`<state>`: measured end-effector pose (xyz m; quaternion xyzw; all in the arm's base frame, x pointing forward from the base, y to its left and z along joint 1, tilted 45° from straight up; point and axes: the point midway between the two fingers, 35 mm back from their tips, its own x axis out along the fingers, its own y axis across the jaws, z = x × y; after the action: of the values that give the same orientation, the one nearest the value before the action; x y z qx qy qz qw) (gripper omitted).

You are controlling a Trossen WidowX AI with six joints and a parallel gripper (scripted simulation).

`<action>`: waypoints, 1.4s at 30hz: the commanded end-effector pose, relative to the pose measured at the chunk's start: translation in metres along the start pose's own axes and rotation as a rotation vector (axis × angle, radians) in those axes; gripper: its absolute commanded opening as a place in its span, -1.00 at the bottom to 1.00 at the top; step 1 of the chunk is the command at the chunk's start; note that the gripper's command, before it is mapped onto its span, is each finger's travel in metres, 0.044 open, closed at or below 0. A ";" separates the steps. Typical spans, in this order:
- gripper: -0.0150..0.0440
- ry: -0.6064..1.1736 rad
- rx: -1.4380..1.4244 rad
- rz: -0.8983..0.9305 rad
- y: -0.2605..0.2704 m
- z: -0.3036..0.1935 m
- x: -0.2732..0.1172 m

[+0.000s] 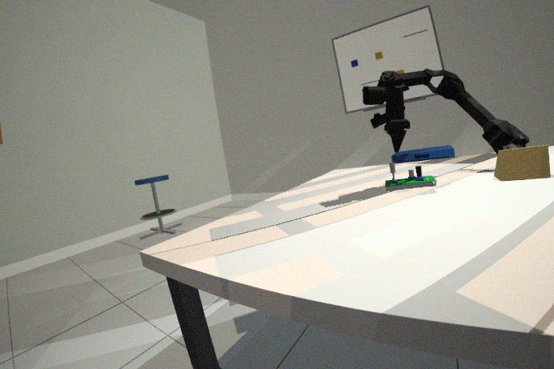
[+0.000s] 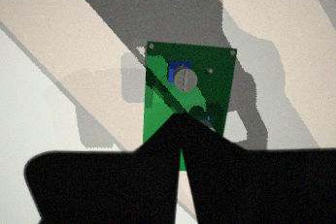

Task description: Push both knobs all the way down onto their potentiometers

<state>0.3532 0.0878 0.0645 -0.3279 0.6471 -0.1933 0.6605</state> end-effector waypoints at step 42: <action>-0.49 -0.015 -0.418 -0.025 -0.007 0.015 0.031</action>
<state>0.3706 0.0647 0.0445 -0.4643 0.6669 -0.0615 0.5795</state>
